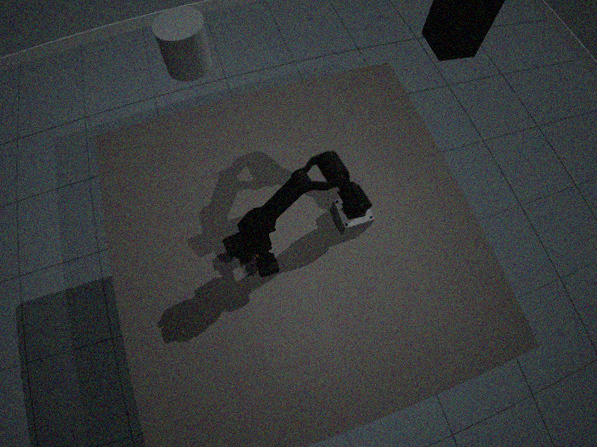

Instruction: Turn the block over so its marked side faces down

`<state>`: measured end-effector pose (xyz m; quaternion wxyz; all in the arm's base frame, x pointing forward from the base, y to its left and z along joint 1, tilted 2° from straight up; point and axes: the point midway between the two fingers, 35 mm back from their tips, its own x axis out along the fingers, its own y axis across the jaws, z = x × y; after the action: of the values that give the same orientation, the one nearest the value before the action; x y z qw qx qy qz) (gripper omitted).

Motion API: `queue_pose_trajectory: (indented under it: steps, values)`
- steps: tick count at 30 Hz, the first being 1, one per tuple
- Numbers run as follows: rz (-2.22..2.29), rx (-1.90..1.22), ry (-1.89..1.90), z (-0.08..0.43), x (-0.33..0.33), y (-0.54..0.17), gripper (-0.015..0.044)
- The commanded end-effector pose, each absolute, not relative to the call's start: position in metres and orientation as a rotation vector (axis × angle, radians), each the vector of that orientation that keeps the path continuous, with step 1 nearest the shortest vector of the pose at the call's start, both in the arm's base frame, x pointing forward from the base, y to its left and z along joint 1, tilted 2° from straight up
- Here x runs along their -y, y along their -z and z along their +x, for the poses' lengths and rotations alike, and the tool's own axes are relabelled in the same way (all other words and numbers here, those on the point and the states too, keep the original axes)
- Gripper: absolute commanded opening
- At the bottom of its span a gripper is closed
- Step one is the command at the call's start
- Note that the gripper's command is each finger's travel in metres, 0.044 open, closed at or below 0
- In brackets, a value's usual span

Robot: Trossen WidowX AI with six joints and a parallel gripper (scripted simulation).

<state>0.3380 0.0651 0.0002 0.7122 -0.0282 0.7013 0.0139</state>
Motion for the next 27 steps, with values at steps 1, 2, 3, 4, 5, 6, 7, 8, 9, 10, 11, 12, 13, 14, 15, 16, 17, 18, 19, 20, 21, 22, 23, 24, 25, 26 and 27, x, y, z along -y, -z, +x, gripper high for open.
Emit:
queue_pose_trajectory:
  steps: [1, 2, 3, 4, 5, 6, 7, 8, 9, 10, 11, 12, 13, 14, 15, 16, 17, 18, 19, 20, 21, 22, 23, 24, 25, 26, 27]
  values:
    - [-0.063, -1.554, -0.028, 0.338, -0.065, 0.0, 0.0131]
    - [-0.063, -1.554, -0.028, 0.338, -0.065, 0.0, 0.0124]
    - [-0.063, -1.554, -0.028, 0.338, -0.065, 0.0, 0.0118]
    - [-0.063, -1.554, -0.028, 0.338, -0.065, 0.0, 0.0111]
    - [-0.063, -1.554, -0.028, 0.338, -0.065, 0.0, 0.0104]
    - [-0.063, -1.554, -0.028, 0.338, -0.065, 0.0, 0.0097]
    - [-0.063, -1.554, -0.028, 0.338, -0.065, 0.0, 0.0091]
    - [-0.063, -1.554, -0.028, 0.338, -0.065, 0.0, 0.0084]
    - [-0.063, -1.554, -0.028, 0.338, -0.065, 0.0, 0.0077]
    - [-0.063, -1.554, -0.028, 0.338, -0.065, 0.0, 0.0071]
    - [-0.063, -1.554, -0.028, 0.338, -0.065, 0.0, 0.0064]
    - [-0.063, -1.554, -0.028, 0.338, -0.065, -0.001, 0.0038]
    - [-0.063, -1.554, -0.028, 0.338, -0.065, -0.005, 0.0012]
    - [-0.063, -1.554, -0.028, 0.338, -0.065, -0.011, 0.0]
    - [-0.063, -1.554, -0.028, 0.338, -0.065, -0.019, 0.0]
    - [-0.063, -1.554, -0.028, 0.338, -0.065, -0.025, 0.0]
    - [-0.063, -1.554, -0.028, 0.338, -0.065, -0.029, 0.0]
    - [-0.063, -1.554, -0.028, 0.338, -0.065, -0.03, 0.0]
    - [-0.063, -1.554, -0.028, 0.338, -0.065, -0.03, 0.0]
    - [-0.063, -1.554, -0.028, 0.338, -0.065, -0.03, 0.0]
    - [-0.063, -1.551, -0.028, 0.338, -0.065, -0.03, 0.0]
    - [-0.063, -1.543, -0.028, 0.338, -0.065, -0.029, 0.0]
    - [-0.064, -1.53, -0.029, 0.338, -0.065, -0.029, 0.0]
    - [-0.064, -1.513, -0.029, 0.339, -0.065, -0.028, 0.0]
    - [-0.065, -1.497, -0.03, 0.339, -0.066, -0.027, 0.0]
    - [-0.065, -1.481, -0.031, 0.339, -0.066, -0.026, 0.0]
    - [-0.065, -1.465, -0.031, 0.339, -0.066, -0.026, 0.0]
